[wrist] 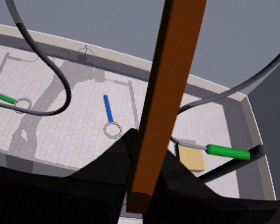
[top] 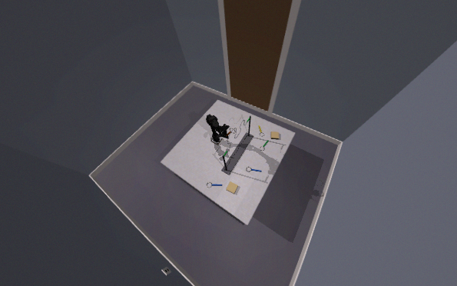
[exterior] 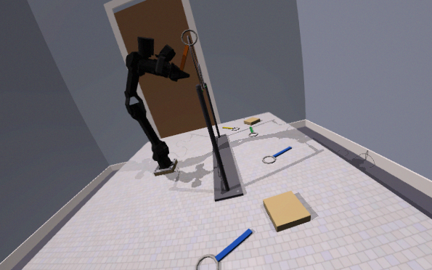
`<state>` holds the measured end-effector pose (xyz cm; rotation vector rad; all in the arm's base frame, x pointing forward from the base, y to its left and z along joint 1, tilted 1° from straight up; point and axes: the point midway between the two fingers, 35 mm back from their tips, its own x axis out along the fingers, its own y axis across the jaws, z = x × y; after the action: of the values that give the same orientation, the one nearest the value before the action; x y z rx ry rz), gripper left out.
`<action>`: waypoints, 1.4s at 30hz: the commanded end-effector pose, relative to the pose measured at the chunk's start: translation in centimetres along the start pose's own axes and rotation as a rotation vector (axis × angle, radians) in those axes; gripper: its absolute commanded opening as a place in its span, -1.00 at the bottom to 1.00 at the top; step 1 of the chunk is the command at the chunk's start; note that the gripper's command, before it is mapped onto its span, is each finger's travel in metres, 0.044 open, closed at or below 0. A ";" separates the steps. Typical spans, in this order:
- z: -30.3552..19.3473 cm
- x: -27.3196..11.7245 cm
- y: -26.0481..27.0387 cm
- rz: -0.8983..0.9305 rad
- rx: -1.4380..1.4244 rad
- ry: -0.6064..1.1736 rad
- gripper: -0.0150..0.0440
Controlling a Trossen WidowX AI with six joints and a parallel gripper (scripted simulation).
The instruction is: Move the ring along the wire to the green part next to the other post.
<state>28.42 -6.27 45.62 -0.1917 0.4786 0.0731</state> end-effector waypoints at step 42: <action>0.6 -0.3 -2.3 -0.286 -0.489 -0.035 -1.00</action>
<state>28.76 -8.33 46.54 -0.6984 0.3950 -0.0766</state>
